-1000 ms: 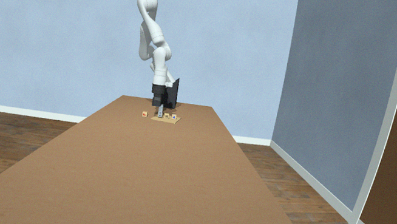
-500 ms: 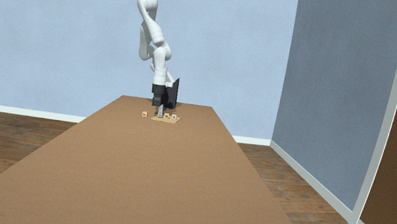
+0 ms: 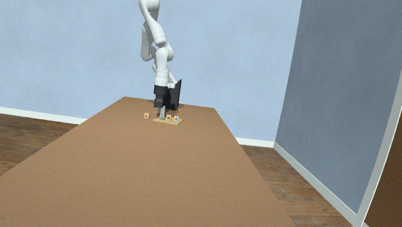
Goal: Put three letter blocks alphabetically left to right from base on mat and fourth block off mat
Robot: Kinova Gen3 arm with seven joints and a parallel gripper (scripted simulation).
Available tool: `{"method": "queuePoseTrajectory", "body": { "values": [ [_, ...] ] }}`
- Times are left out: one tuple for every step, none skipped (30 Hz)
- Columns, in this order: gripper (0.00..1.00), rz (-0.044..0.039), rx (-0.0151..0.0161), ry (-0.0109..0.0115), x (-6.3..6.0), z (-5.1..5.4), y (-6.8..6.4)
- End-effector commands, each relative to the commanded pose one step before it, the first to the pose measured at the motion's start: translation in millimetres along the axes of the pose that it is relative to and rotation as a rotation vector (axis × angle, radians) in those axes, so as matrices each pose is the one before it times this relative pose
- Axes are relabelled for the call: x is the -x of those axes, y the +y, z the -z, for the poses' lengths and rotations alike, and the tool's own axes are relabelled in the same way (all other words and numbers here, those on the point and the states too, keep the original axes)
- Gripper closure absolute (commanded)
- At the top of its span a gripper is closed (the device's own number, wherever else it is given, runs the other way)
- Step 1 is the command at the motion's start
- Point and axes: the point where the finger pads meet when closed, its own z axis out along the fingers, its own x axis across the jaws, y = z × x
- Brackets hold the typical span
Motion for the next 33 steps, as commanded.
{"method": "queuePoseTrajectory", "body": {
  "values": [
    [0.51, 0.00432, 0.00061, -0.00057, -0.76, 0.11, -1.59],
    [0.51, 0.00000, 0.00000, 0.00000, 0.00, -0.02, 0.00],
    [0.51, 0.00000, 0.00000, 0.00000, 0.00, -0.04, 0.00],
    [0.51, 0.00000, 0.00000, 0.00000, 0.00, -0.07, 0.00],
    [0.51, 0.00000, 0.00000, 0.00000, 0.00, -0.10, 0.00],
    [0.51, 0.00000, 0.00000, 0.00000, 0.00, -0.13, 0.00],
    [0.51, 0.00000, 0.00000, 0.00000, 0.00, -0.17, 0.00],
    [0.51, 0.00000, 0.00000, 0.00000, 0.00, -0.20, 0.00],
    [0.51, 0.00000, 0.00000, 0.00000, 0.00, -0.22, 0.00],
    [0.51, 0.00000, 0.00000, 0.00000, 0.00, 0.00, 0.00],
    [0.51, 0.00000, 0.00000, 0.00000, 0.00, 0.00, 0.00],
    [0.51, 0.00000, 0.00000, 0.00000, 0.00, -0.25, 0.00],
    [0.51, 0.00000, 0.00000, 0.00000, 0.00, -0.26, 0.00],
    [0.51, 0.00000, 0.00000, 0.00000, 0.00, -0.27, 0.00],
    [0.51, 0.00000, 0.00000, 0.00000, 0.00, -0.27, 0.00],
    [0.51, 0.00000, 0.00000, 0.00000, 0.00, -0.26, 0.00],
    [0.51, 0.00000, 0.00000, 0.00000, 0.00, -0.25, 0.00],
    [0.51, 0.00000, 0.00000, 0.00000, 0.00, -0.22, 0.00],
    [0.51, 0.00000, 0.00000, 0.00000, 0.00, -0.20, 0.00],
    [0.51, 0.00000, 0.00000, 0.00000, 0.00, -0.17, 0.00],
    [0.51, 0.00000, 0.00000, 0.00000, 0.00, -0.13, 0.00],
    [0.51, 0.00000, 0.00000, 0.00000, 0.00, -0.10, 0.00],
    [0.51, 0.00000, 0.00000, 0.00000, 0.00, -0.07, 0.00],
    [0.51, 0.00000, 0.00000, 0.00000, 0.00, -0.04, 0.00],
    [0.51, 0.00000, 0.00000, 0.00000, 0.00, -0.02, 0.00],
    [0.51, 0.00000, 0.00000, 0.00000, 0.00, 0.00, 0.00],
    [0.51, 0.00000, 0.00000, 0.00000, 0.00, 0.00, 0.00],
    [0.51, 0.00000, 0.00000, 0.00000, 0.00, 0.00, 0.00],
    [0.51, 0.00000, 0.00000, 0.00000, 0.00, 0.00, 0.00],
    [0.51, 0.00000, 0.00000, 0.00000, 0.00, 0.00, 0.00],
    [0.51, 0.00000, 0.00000, 0.00000, 0.00, 0.00, 0.00],
    [0.51, 0.00000, 0.00000, 0.00000, 0.00, 0.00, 0.00],
    [0.51, 0.00000, 0.00000, 0.00000, 0.00, 0.00, 0.00]
  ]
}}
